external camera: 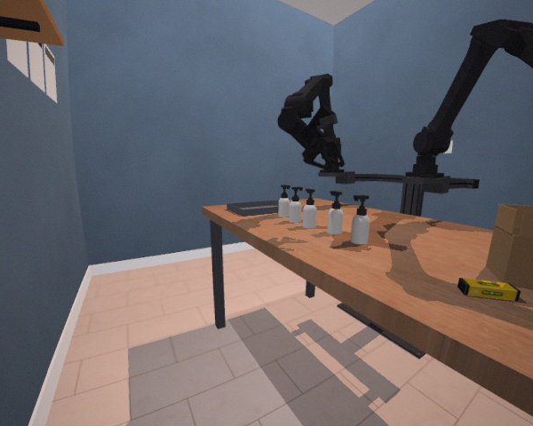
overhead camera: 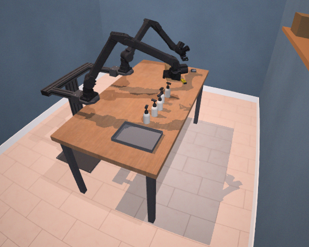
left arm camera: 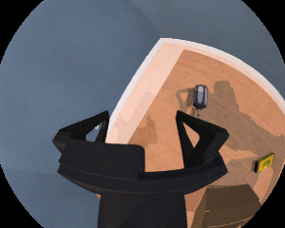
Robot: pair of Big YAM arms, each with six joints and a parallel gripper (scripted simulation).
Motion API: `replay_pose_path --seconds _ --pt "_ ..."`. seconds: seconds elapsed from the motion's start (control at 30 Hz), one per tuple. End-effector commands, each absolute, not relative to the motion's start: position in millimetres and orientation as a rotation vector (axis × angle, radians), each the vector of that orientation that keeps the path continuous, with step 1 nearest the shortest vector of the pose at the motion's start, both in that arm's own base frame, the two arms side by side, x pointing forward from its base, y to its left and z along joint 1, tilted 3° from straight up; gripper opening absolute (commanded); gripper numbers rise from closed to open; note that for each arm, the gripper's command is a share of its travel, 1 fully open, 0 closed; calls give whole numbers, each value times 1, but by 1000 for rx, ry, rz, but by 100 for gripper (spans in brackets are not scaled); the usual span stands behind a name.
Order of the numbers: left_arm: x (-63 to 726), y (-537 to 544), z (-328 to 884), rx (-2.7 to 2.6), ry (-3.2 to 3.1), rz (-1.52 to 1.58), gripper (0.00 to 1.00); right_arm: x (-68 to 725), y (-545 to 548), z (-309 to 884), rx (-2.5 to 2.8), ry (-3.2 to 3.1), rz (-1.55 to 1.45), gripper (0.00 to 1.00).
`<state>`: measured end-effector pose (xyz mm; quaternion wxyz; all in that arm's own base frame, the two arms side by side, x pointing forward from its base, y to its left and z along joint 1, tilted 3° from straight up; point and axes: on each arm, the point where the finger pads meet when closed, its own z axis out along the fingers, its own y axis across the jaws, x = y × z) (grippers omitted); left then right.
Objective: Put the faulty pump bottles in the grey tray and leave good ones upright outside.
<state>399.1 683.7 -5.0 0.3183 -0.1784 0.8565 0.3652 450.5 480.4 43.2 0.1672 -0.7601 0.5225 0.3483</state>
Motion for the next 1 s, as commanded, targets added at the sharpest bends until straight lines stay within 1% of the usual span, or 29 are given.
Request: replay_pose_path --seconds 0.0,0.57,0.7,0.8,0.97 --pt "401 687 4 -467 2239 971 100 452 482 51 -2159 1474 983 100" --pt "401 687 4 -467 2239 971 100 452 482 51 -2159 1474 983 100" --pt "427 661 22 -451 2206 942 100 456 468 58 -2091 1554 972 100" --pt "479 611 42 -396 2175 882 100 457 451 60 -1990 1660 954 100" --pt "537 540 65 -304 2145 806 100 458 404 63 -1790 1811 877 100"
